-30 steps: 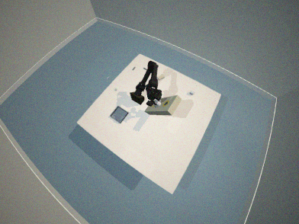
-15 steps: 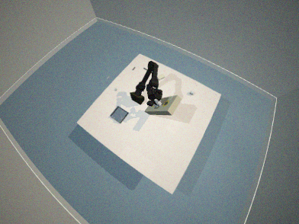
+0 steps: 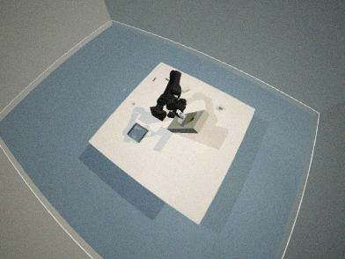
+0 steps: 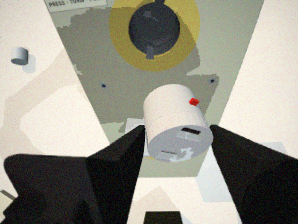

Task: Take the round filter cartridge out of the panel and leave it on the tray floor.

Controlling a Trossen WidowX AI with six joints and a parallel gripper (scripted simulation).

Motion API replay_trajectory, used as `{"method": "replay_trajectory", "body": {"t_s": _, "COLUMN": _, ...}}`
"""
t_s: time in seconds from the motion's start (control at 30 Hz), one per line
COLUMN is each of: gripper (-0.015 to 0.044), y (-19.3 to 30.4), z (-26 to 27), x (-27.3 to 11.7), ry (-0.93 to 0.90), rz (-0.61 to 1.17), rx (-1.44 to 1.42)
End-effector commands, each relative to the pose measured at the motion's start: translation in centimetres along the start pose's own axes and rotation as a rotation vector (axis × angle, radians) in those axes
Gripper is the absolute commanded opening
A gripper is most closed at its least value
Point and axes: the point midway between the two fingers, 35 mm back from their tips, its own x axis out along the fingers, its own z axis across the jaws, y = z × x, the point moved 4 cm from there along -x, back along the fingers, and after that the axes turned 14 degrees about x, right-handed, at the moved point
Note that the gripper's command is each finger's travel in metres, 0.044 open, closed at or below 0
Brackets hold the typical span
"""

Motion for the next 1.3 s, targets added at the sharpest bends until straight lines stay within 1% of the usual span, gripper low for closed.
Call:
{"method": "replay_trajectory", "body": {"t_s": 0.0, "gripper": 0.0, "y": 0.0, "z": 0.0, "x": -2.0, "ry": 0.004, "rz": -0.009, "rx": 0.001}}
{"method": "replay_trajectory", "body": {"t_s": 0.1, "gripper": 0.0, "y": 0.1, "z": 0.1, "x": -3.5, "ry": 0.003, "rz": -0.014, "rx": 0.004}}
{"method": "replay_trajectory", "body": {"t_s": 0.2, "gripper": 0.0, "y": -0.2, "z": -0.6, "x": -3.5, "ry": 0.003, "rz": -0.011, "rx": 0.002}}
{"method": "replay_trajectory", "body": {"t_s": 0.8, "gripper": 0.0, "y": -2.5, "z": -8.6, "x": -2.1, "ry": -0.008, "rz": 0.016, "rx": -0.02}}
{"method": "replay_trajectory", "body": {"t_s": 0.83, "gripper": 0.0, "y": -2.2, "z": -7.7, "x": -2.1, "ry": -0.008, "rz": 0.018, "rx": -0.006}}
{"method": "replay_trajectory", "body": {"t_s": 0.87, "gripper": 0.0, "y": -2.1, "z": -8.0, "x": -2.2, "ry": 0.002, "rz": 0.02, "rx": 0.01}}
{"method": "replay_trajectory", "body": {"t_s": 1.27, "gripper": 0.0, "y": 1.1, "z": -15.3, "x": -2.7, "ry": 0.237, "rz": 0.014, "rx": 0.409}}
